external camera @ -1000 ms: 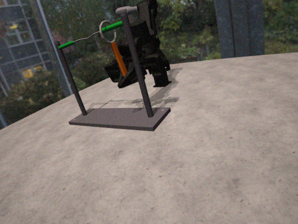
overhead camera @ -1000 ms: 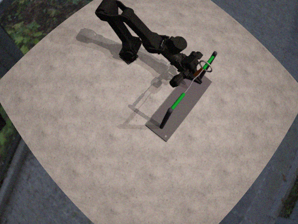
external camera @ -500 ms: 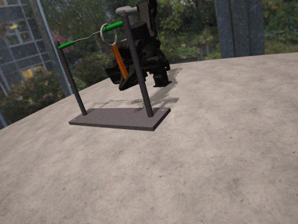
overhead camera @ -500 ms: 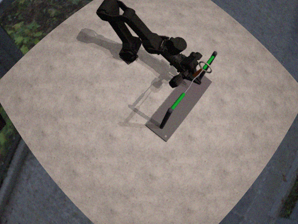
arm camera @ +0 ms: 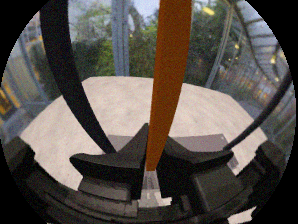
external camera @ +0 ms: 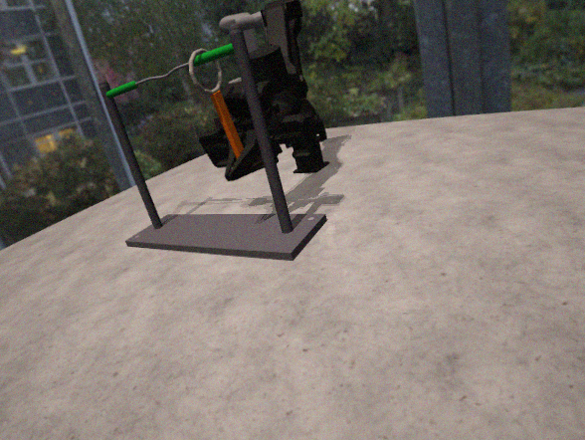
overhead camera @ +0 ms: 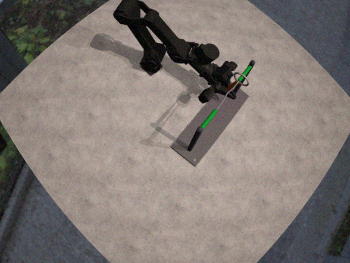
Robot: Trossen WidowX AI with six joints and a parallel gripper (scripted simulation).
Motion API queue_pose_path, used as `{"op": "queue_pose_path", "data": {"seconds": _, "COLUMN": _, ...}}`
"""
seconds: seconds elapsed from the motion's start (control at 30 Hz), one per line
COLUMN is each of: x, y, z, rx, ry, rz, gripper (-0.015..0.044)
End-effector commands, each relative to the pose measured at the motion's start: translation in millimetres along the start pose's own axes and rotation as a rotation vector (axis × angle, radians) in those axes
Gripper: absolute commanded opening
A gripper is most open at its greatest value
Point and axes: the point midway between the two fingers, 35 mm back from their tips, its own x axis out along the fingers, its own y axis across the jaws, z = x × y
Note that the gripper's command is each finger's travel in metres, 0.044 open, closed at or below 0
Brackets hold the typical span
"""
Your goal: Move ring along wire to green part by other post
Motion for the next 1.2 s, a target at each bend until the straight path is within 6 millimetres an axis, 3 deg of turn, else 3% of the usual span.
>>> {"op": "queue_pose_path", "data": {"seconds": 0.0, "x": 0.1, "y": -0.4, "z": -1.2, "rx": 0.004, "ry": 0.002, "rz": -0.002, "gripper": -0.015}}
{"op": "queue_pose_path", "data": {"seconds": 0.9, "x": 0.1, "y": -0.4, "z": -1.2, "rx": 0.004, "ry": 0.002, "rz": -0.002, "gripper": -0.015}}
{"op": "queue_pose_path", "data": {"seconds": 1.17, "x": 0.0, "y": 0.0, "z": 0.0, "rx": 0.0, "ry": 0.0, "rz": 0.0, "gripper": 0.006}}
